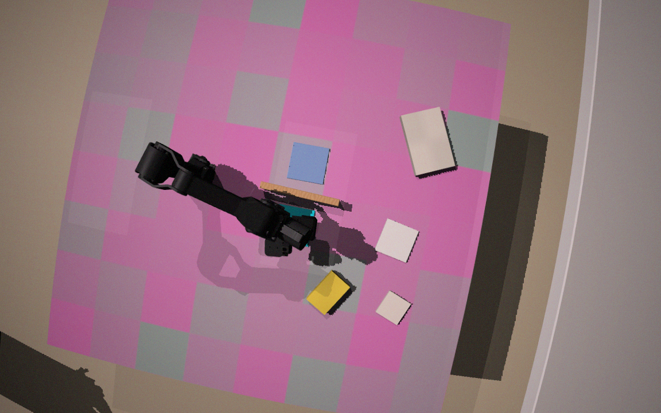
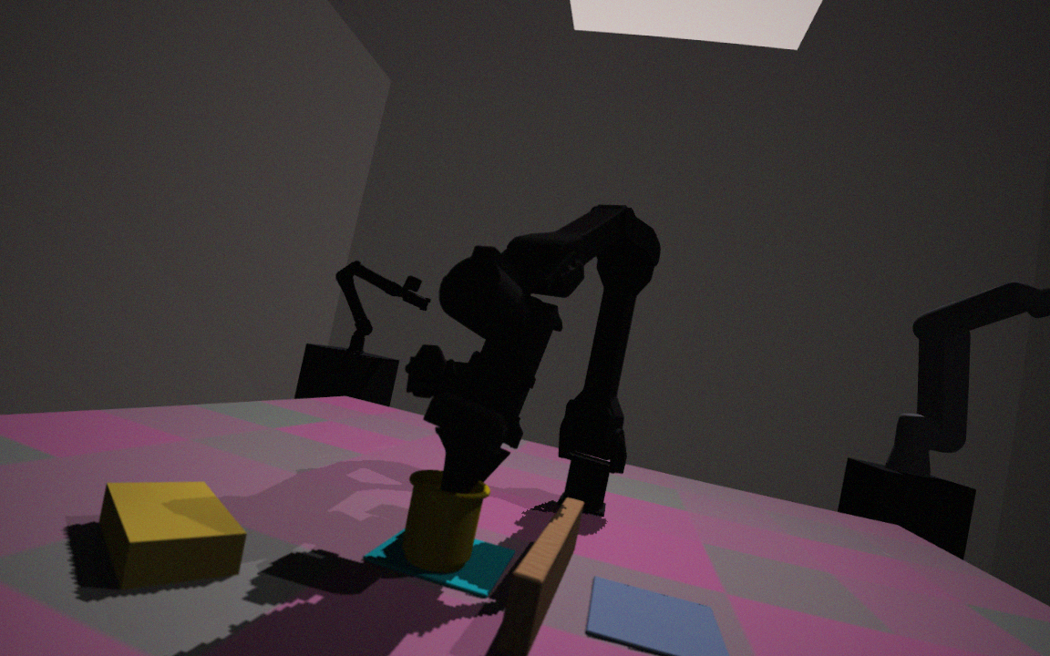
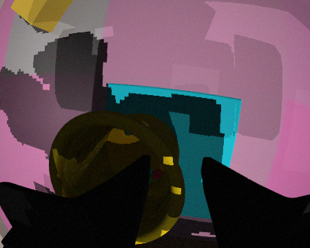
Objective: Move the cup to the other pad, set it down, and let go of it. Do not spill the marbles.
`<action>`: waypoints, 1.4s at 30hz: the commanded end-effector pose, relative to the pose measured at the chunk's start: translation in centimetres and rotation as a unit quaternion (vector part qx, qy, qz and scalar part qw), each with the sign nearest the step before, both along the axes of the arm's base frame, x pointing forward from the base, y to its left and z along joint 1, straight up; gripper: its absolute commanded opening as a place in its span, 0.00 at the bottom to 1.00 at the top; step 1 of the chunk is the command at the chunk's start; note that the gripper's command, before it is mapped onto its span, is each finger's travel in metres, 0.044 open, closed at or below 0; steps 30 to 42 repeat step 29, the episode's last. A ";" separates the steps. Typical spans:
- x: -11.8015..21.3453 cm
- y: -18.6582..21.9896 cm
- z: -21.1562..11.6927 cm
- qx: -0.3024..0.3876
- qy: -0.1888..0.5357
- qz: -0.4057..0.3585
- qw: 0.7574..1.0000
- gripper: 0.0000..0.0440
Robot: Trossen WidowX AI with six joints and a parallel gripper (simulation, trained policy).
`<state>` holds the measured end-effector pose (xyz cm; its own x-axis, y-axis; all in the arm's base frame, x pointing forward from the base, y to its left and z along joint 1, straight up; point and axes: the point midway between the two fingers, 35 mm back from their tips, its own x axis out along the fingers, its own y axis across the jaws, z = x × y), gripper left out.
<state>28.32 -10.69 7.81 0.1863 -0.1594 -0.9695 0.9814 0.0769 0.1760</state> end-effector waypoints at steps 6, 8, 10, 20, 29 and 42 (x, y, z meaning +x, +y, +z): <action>-0.5 0.1 1.2 0.009 -0.027 -0.004 1.000 0.41; -0.7 0.1 1.5 0.011 -0.032 -0.005 0.999 0.43; -0.9 0.1 1.9 0.013 -0.037 -0.007 0.999 0.46; -1.6 0.0 4.5 0.015 -0.070 -0.018 0.997 0.57; -1.9 -0.8 7.8 0.008 -0.103 -0.031 0.994 0.88; -1.9 -0.8 7.8 0.008 -0.103 -0.031 0.994 0.88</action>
